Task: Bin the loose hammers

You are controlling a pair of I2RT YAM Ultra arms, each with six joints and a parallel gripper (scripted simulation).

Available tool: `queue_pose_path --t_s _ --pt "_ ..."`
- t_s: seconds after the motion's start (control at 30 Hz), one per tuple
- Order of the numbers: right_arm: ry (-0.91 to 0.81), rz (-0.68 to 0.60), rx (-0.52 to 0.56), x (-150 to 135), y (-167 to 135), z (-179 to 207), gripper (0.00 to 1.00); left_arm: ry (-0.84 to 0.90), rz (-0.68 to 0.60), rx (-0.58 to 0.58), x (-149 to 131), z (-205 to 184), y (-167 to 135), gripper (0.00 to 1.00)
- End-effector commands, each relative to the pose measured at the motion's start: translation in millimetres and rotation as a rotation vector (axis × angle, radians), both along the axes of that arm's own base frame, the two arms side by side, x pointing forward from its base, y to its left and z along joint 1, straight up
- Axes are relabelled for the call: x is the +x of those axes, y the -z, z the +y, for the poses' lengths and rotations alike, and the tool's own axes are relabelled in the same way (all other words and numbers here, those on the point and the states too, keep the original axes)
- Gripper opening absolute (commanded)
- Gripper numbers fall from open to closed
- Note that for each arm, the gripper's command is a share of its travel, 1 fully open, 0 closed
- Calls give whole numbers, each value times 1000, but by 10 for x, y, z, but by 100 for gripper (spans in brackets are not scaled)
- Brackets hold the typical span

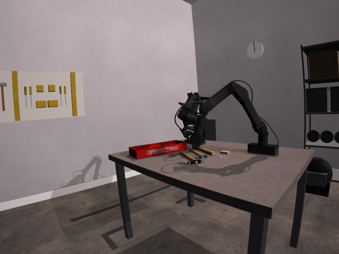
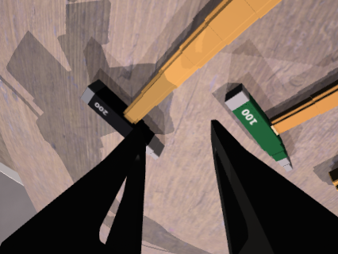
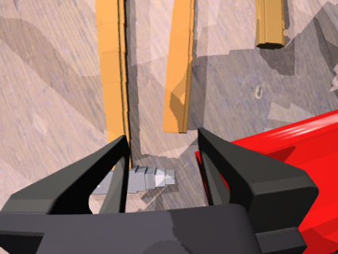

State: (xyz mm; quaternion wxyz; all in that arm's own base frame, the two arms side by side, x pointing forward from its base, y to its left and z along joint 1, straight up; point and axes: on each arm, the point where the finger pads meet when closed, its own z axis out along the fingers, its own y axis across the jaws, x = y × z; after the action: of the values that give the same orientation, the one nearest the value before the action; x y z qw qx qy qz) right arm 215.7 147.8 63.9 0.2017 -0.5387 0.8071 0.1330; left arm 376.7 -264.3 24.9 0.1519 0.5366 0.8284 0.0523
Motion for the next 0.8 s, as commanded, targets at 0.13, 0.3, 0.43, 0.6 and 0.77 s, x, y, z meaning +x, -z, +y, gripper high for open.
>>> queue_pose_path --t_s 0.13,0.3,0.43,0.6,0.77 --pt "47 31 -68 382 -48 94 50 -334 23 -124 398 68 -19 41" --pt "75 52 -116 701 10 171 50 -514 78 -185 577 201 85 41" --pt "98 70 -157 981 110 246 50 -631 127 -224 691 316 168 41" --pt "112 82 -183 1186 213 314 50 -683 142 -240 774 395 211 41" --pt "121 92 -204 1377 334 387 50 -679 122 -242 841 413 211 41"
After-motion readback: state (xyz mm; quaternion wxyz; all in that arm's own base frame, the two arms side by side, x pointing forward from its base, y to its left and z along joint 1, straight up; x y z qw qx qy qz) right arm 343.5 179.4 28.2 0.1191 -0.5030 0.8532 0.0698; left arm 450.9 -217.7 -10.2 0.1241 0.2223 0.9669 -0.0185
